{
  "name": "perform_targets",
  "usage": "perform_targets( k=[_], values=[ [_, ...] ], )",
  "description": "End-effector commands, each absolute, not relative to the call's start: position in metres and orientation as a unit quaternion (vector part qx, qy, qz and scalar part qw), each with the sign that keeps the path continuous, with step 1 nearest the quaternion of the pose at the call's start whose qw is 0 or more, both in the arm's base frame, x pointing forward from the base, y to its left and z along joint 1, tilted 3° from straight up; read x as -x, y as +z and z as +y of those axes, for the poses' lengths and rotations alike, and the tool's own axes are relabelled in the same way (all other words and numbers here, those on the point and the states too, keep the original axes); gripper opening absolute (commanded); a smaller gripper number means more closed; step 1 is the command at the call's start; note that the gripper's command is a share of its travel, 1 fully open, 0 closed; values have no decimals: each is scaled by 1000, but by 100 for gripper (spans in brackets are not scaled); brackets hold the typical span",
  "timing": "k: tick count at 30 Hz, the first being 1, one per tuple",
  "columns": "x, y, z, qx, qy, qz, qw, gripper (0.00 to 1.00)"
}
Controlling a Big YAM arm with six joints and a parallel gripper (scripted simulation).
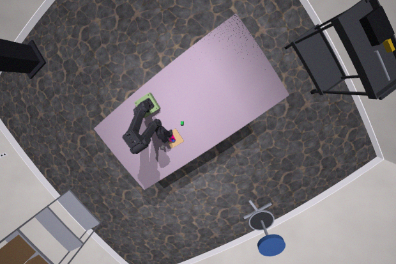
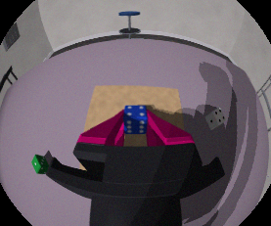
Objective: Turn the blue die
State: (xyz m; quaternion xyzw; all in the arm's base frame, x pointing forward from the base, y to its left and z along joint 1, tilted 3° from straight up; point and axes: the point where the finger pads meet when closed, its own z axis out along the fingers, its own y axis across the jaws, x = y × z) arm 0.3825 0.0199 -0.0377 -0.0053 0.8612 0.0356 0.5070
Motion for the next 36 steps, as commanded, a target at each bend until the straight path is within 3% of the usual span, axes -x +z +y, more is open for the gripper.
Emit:
perform_targets(
  k=[1,36],
  values=[
    [-391,-29,27,7,42,849,527,20],
    [-391,-28,27,8,43,846,531,20]
  ],
)
